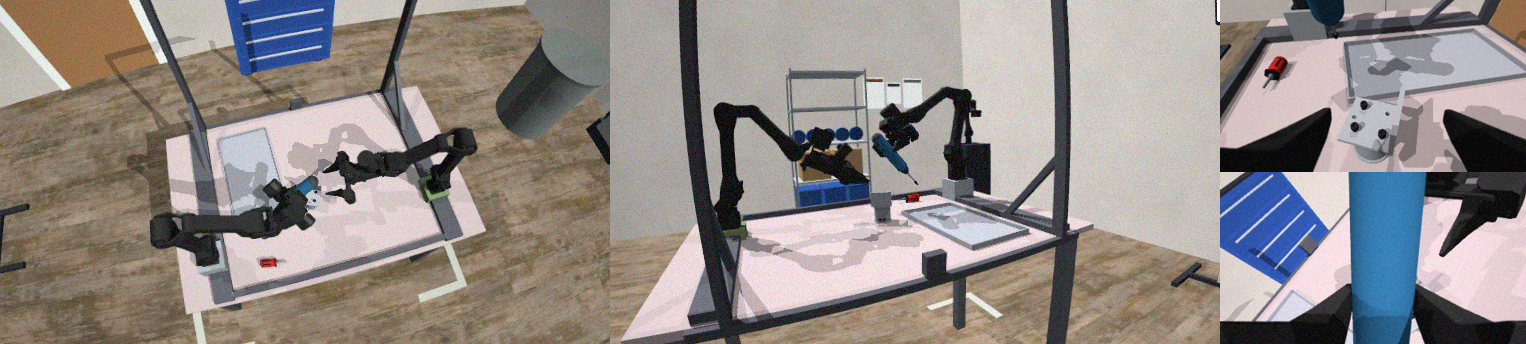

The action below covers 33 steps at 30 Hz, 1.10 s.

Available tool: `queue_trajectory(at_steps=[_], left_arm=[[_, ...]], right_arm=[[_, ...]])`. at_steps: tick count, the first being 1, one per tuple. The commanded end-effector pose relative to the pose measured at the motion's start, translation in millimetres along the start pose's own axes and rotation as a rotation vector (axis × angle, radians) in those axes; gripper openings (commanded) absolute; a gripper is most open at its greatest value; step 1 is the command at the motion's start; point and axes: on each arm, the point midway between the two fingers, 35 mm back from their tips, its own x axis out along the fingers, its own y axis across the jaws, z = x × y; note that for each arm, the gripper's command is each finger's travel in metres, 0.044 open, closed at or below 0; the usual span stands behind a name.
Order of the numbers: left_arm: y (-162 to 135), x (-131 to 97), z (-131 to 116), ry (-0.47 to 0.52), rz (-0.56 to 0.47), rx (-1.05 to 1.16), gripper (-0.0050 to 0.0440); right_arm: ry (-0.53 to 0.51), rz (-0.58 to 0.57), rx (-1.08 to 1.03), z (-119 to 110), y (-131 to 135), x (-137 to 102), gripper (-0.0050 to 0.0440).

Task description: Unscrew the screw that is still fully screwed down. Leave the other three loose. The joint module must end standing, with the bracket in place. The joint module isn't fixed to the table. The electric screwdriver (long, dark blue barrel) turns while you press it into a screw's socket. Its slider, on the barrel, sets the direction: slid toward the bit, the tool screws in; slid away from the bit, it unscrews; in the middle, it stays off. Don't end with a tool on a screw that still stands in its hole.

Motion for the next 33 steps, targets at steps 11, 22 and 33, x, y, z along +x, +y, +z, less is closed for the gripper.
queue_trajectory(at_steps=[11,22,33], left_arm=[[4.0,-54.1,33.9,0.095,0.007,-0.027,0.04],[4.1,-59.8,26.7,0.139,0.007,-0.028,0.04],[3.3,-59.8,27.2,0.137,0.005,-0.024,0.04]], right_arm=[[0.331,-0.113,0.275,-71.6,-51.4,-11.1,0.0162],[0.57,-0.183,0.481,-131.1,-88.0,-12.5,0.0162],[0.628,-0.201,0.533,-144.6,-96.9,-12.8,0.0162]])
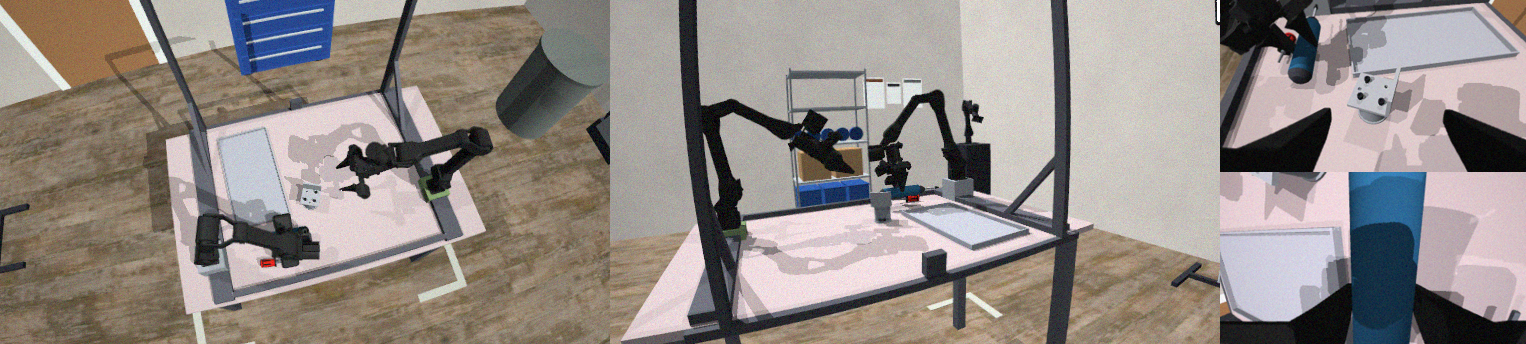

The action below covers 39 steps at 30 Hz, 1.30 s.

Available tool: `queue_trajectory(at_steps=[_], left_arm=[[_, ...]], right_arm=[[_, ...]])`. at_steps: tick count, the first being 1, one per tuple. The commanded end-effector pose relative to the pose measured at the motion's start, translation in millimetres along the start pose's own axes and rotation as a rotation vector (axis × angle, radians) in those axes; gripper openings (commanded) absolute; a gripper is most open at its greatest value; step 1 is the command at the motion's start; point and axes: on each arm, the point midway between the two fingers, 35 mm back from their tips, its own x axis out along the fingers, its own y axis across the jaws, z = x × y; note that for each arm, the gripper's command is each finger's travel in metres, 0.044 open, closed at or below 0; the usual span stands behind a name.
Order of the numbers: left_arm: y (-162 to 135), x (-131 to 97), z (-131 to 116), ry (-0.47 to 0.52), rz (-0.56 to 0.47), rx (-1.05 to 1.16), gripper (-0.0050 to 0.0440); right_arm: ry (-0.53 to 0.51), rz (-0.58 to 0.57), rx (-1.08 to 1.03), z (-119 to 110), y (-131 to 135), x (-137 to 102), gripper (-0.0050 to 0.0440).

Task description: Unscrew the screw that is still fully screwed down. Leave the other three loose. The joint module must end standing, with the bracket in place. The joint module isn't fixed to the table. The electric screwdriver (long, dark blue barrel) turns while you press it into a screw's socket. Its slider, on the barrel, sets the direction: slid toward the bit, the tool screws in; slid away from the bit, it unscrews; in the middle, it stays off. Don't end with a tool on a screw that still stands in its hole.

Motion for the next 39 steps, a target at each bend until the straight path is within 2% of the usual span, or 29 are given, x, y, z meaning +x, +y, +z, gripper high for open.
queue_trajectory(at_steps=[1,5,19,36,37,39], left_arm=[[0.7,-5.9,11.3,-0.032,0.002,-0.002,0.04],[0.7,-5.9,11.3,-0.032,0.002,-0.002,0.04],[0.7,-5.9,11.3,-0.032,0.002,-0.002,0.04],[0.7,-5.9,11.3,-0.032,0.002,-0.002,0.04],[0.7,-5.9,11.3,-0.032,0.002,-0.002,0.04],[0.7,-5.9,11.3,-0.032,0.002,-0.002,0.04]], right_arm=[[-0.04,-0.002,-0.029,11.6,5.3,-10.0,0.0162],[-0.036,-0.001,-0.025,13.5,7.4,-10.1,0.0162],[-0.015,0.004,-0.013,2.3,-20.4,35.8,0.0162],[-0.027,-0.005,-0.021,5.6,-20.5,34.5,0.0162],[-0.027,-0.005,-0.021,5.6,-20.5,34.5,0.0186],[-0.027,-0.005,-0.021,5.6,-20.5,34.5,0.0186]])
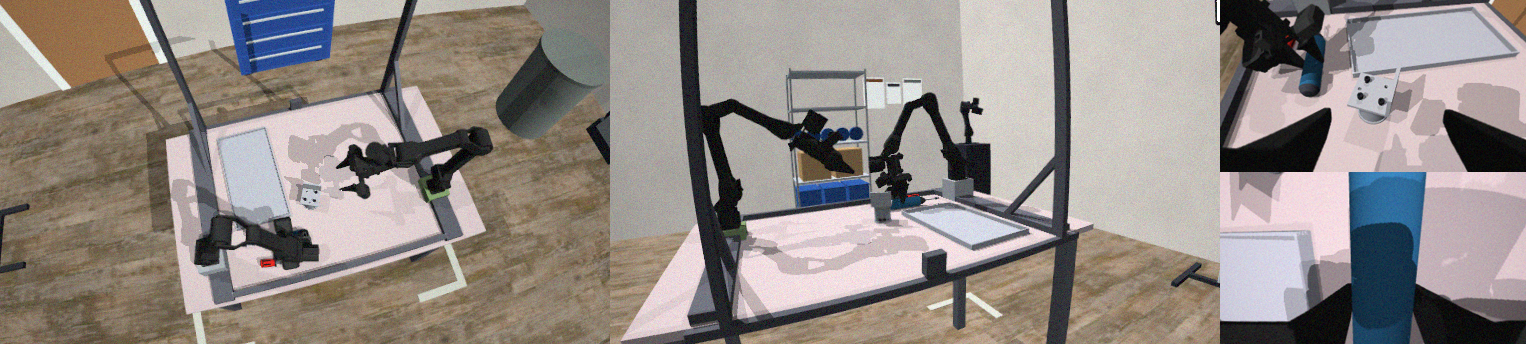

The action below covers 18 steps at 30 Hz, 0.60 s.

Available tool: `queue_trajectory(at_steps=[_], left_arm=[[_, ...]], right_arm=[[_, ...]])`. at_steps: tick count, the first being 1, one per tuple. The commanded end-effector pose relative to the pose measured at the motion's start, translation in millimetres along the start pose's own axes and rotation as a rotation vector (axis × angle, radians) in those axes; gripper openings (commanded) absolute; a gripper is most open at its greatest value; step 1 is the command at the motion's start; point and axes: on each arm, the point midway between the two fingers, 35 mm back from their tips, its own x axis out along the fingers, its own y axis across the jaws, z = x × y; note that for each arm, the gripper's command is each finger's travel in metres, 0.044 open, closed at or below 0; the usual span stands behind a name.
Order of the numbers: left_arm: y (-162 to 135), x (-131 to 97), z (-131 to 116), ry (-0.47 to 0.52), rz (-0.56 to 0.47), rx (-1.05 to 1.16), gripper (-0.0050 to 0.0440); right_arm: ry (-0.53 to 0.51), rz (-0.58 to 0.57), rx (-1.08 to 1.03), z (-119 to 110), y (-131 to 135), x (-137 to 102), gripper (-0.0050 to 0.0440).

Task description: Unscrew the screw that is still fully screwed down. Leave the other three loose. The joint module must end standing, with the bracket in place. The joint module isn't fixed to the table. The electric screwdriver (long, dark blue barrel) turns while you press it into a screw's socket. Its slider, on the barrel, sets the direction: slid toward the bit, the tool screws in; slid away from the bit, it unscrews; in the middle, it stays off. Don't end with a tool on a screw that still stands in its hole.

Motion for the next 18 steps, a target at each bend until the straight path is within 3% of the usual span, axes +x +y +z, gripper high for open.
queue_trajectory(at_steps=[1,6,15,18], left_arm=[[0.7,-5.9,11.4,-0.032,0.002,-0.002,0.04],[0.7,-5.9,11.4,-0.032,0.002,-0.002,0.04],[0.7,-5.9,11.4,-0.032,0.002,-0.002,0.04],[0.7,-5.9,11.4,-0.032,0.002,-0.002,0.04]], right_arm=[[-0.026,-0.003,-0.013,6.5,2.0,-6.2,0.021],[-0.044,-0.007,-0.024,11.0,2.6,-18.5,0.0305],[-0.043,-0.015,-0.024,8.7,1.8,-80.8,0.0305],[-0.044,-0.014,-0.024,8.5,2.0,-84.0,0.0305]])
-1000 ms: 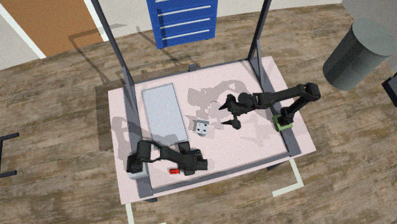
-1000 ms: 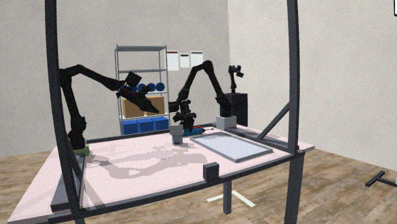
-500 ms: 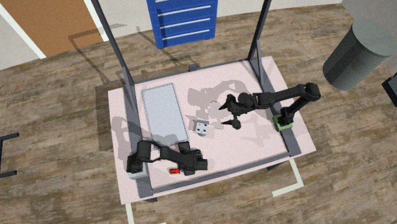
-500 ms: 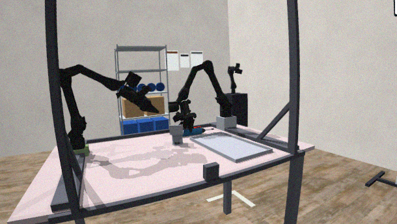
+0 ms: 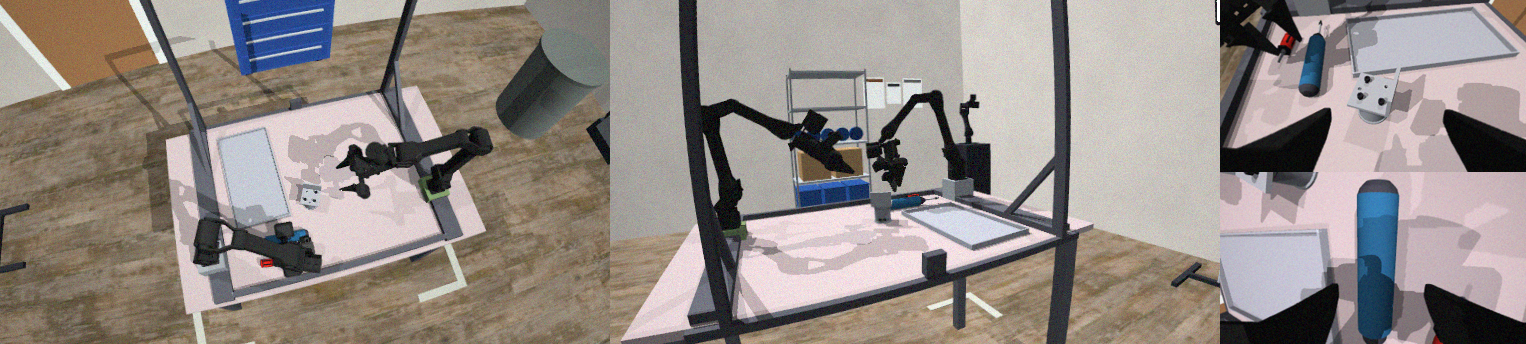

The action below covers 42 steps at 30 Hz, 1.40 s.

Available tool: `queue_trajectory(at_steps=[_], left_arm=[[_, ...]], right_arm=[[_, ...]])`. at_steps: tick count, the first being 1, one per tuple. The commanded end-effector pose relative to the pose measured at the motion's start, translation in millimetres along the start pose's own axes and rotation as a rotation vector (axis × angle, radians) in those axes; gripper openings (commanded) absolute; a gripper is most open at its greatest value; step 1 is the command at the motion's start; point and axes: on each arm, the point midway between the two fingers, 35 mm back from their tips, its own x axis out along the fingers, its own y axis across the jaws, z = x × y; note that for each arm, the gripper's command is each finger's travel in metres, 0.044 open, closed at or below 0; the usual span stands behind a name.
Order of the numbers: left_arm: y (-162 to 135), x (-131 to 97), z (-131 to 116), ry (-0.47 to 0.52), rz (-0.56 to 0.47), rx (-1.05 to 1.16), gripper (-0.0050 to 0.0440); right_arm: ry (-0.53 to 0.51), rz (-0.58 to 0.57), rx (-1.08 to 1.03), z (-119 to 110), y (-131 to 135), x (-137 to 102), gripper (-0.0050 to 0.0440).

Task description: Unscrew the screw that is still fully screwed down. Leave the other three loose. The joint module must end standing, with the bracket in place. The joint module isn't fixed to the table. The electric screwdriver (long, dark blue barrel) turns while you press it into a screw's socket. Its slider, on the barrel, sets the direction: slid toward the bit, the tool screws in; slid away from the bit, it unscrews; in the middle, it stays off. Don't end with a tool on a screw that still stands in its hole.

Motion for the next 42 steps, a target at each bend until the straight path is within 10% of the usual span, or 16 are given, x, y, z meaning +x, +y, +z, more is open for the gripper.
queue_trajectory(at_steps=[1,42], left_arm=[[0.7,-5.9,11.4,-0.032,0.002,-0.002,0.04],[0.7,-5.9,11.4,-0.032,0.002,-0.002,0.04]], right_arm=[[-0.02,-0.008,-0.023,5.1,3.5,-17.3,0.0305],[-0.002,0.0,-0.012,1.4,3.2,-11.9,0.0305]])
